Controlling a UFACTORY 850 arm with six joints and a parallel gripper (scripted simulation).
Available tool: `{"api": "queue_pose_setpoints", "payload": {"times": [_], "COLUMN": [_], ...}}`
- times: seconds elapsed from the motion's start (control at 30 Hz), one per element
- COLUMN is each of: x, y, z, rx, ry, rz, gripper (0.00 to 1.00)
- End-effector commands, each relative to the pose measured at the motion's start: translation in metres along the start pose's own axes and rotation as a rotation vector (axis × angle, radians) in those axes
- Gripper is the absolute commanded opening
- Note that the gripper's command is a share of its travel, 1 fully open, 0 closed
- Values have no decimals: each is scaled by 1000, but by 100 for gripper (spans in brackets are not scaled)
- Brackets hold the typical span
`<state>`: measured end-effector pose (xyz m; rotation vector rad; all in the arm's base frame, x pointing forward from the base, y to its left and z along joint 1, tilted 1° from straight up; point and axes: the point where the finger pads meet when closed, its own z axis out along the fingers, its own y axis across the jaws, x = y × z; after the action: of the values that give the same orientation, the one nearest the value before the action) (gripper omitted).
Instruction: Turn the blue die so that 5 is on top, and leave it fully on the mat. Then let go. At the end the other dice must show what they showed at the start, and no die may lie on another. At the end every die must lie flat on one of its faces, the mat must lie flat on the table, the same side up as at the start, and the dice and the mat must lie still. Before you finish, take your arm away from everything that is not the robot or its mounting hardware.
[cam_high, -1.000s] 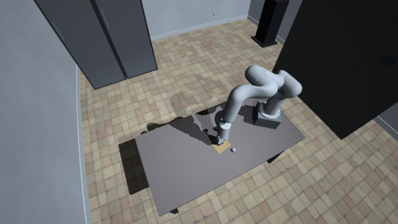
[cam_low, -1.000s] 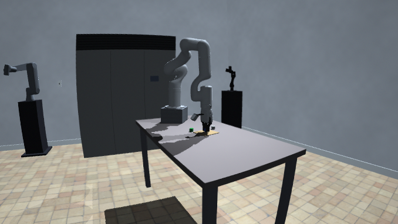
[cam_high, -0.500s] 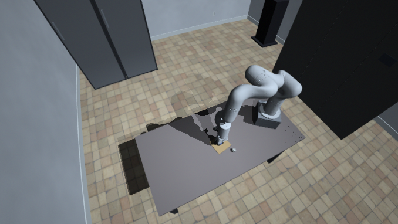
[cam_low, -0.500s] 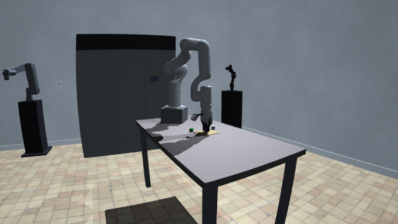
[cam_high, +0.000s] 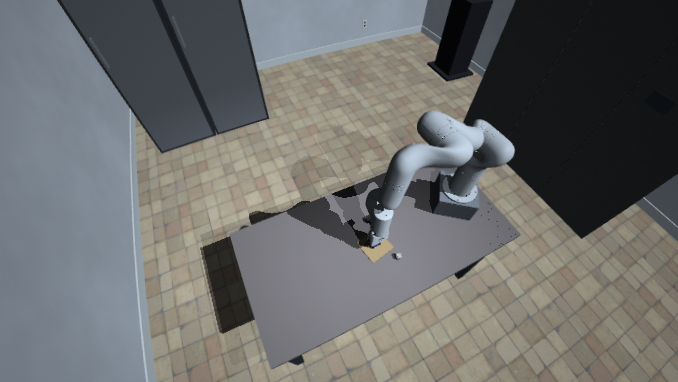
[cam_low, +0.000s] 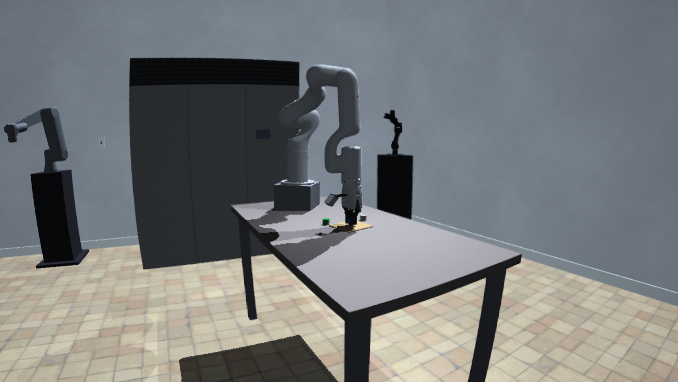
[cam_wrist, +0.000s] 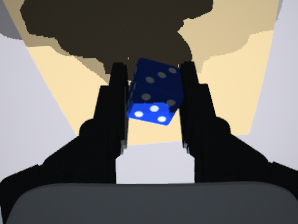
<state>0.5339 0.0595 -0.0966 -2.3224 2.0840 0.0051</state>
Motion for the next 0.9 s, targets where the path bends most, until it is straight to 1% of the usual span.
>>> {"api": "queue_pose_setpoints", "payload": {"times": [0.0,0.87], "x": [0,0], "y": [-1,-1], "z": [0,3], "rx": [2,2], "ry": [0,0], "rz": [0,0], "gripper": [21,21]}}
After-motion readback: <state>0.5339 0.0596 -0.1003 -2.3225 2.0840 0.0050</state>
